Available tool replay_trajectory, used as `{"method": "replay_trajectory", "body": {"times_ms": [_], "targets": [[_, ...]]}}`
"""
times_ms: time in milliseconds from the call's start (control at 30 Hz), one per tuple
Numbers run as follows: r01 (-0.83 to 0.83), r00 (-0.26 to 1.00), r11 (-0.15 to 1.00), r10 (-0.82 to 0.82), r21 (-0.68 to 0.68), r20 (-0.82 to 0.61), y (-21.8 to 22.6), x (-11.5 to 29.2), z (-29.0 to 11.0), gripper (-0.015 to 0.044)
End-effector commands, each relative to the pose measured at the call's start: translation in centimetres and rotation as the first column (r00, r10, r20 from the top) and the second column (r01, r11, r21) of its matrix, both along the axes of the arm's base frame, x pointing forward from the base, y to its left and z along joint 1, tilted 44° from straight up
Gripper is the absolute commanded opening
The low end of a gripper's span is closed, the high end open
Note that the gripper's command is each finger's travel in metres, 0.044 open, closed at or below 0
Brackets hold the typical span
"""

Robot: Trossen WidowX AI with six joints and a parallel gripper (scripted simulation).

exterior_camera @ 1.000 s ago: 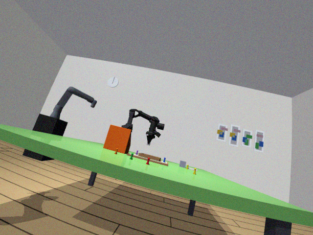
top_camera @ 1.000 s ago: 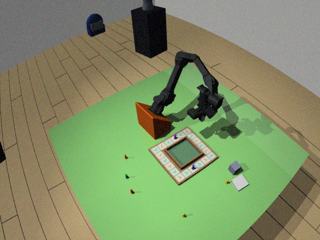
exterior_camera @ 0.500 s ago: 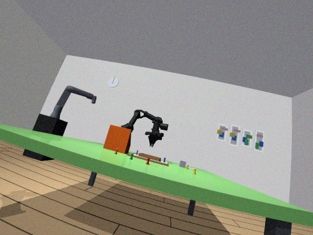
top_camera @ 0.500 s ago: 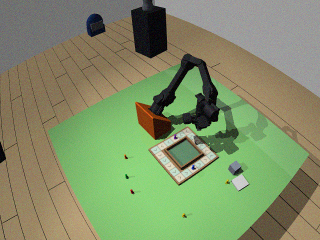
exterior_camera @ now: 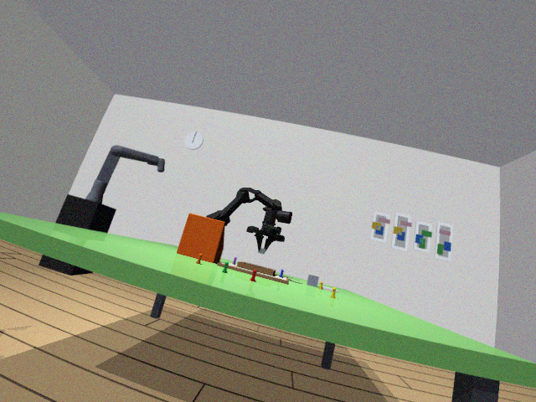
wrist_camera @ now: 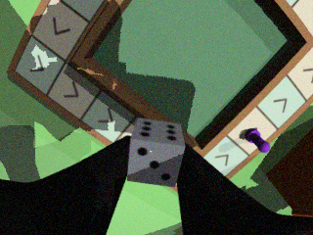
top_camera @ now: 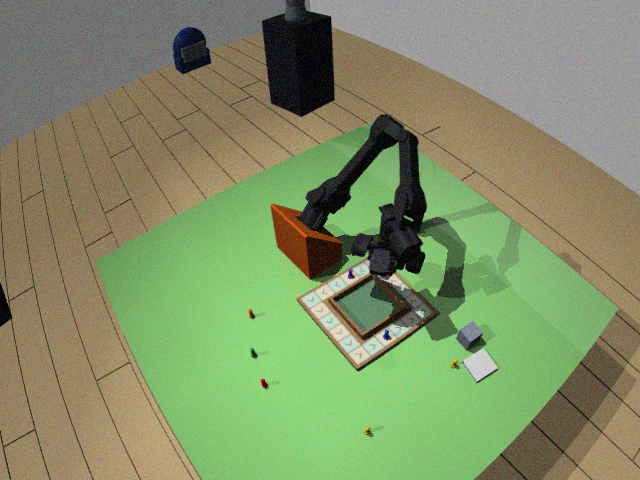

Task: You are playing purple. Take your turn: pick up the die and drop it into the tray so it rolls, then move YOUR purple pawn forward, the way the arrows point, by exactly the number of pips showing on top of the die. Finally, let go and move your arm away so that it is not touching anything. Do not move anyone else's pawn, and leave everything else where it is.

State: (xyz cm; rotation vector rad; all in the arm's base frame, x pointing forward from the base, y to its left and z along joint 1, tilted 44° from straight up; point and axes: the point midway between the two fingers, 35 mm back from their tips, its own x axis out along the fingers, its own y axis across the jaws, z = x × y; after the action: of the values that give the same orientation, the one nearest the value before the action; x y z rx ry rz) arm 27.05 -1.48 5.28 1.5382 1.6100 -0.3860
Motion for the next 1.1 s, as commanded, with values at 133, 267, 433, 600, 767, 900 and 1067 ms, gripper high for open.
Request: {"method": "replay_trajectory", "body": {"times_ms": [133, 267, 433, 600, 767, 900, 1067], "targets": [[0.194, 0.967, 0.981, -0.187, 0.022, -0.172, -2.1, 0.1, -2.7, 0.0], [0.294, 0.924, 0.956, -0.278, 0.023, -0.263, -3.1, 0.0, -4.2, 0.0], [0.378, 0.873, 0.926, -0.35, 0.018, -0.341, -4.0, -0.2, -5.4, 0.0], [0.364, 0.869, 0.931, -0.351, -0.029, -0.349, -3.8, -0.4, -5.6, 0.0], [0.32, 0.857, 0.928, -0.369, -0.19, -0.36, -3.3, -0.8, -6.1, 0.0], [0.292, 0.849, 0.903, -0.397, -0.316, -0.349, -3.1, -1.1, -6.5, 0.0], [0.272, 0.843, 0.843, -0.441, -0.465, -0.308, -3.0, -1.2, -6.8, 0.0]]}}
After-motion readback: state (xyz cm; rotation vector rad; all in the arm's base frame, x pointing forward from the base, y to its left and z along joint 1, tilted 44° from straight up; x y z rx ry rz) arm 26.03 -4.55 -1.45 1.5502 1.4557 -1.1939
